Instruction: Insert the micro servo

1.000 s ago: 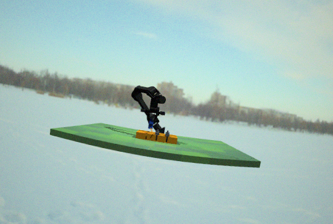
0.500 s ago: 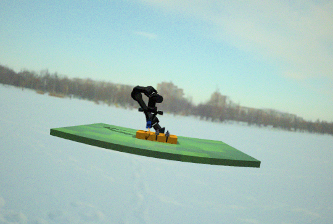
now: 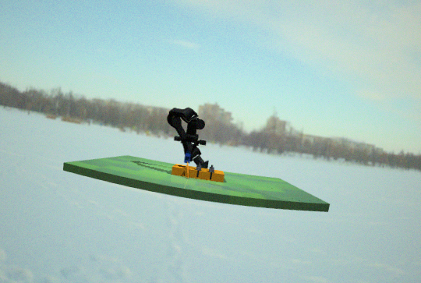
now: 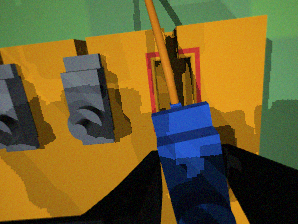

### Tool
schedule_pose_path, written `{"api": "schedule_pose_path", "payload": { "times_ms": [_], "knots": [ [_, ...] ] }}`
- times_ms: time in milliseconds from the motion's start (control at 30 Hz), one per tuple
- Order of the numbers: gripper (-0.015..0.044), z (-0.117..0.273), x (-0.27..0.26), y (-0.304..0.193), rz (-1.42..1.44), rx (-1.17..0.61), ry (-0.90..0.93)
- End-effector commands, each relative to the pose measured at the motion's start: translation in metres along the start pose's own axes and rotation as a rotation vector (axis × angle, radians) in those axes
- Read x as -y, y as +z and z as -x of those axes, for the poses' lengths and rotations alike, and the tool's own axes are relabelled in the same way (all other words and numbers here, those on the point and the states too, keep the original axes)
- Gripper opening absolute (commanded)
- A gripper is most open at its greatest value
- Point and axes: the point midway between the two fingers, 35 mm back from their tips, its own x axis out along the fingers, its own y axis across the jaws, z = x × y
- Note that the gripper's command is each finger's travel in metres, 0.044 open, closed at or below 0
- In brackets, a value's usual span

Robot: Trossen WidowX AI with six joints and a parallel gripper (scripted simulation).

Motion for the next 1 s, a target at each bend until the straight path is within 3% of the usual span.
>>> {"api": "schedule_pose_path", "payload": {
  "times_ms": [0,967],
  "knots": [
    [0.0000,0.001,0.001,0.014,0.004,0.005,-0.001],
    [0.0000,-0.019,0.000,0.033,-0.008,0.006,-0.002]
  ]
}}
